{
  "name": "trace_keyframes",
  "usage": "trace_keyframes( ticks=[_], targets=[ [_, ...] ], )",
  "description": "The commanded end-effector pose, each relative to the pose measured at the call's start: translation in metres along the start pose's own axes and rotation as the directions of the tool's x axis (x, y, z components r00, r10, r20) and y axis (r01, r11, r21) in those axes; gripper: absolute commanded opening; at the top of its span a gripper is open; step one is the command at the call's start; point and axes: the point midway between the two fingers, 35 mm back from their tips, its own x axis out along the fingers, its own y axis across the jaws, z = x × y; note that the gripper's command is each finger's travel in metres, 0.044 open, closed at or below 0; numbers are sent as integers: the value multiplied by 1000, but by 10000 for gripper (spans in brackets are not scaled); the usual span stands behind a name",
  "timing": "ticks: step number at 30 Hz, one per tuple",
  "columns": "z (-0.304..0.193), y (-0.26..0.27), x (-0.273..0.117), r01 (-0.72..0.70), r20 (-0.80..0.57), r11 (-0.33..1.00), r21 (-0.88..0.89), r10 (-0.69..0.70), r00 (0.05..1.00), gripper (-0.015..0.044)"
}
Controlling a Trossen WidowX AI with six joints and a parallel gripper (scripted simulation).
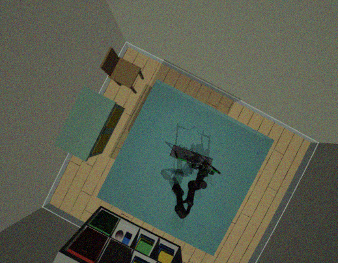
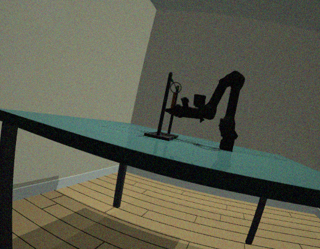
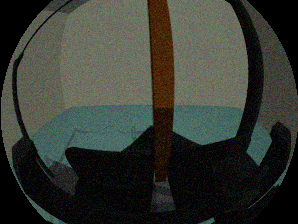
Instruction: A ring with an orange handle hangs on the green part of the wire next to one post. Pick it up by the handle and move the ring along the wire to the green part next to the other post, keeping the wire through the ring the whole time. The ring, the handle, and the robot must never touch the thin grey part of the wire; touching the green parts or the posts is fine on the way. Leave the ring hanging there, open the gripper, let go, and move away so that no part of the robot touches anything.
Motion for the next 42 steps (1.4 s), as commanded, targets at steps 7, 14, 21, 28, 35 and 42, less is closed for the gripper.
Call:
trace_keyframes(
  ticks=[7,14,21,28,35,42],
  targets=[
    [1,12,-1,4,4,1000,12,-4,1000,-150],
    [1,21,0,13,5,999,32,-13,1000,-150],
    [1,32,0,31,5,997,70,-31,1000,-150],
    [2,41,-5,47,-43,993,110,-43,998,-150],
    [4,55,-13,78,-121,980,184,-57,991,-150],
    [9,76,-22,126,-215,948,292,-64,975,-150]
  ],
)
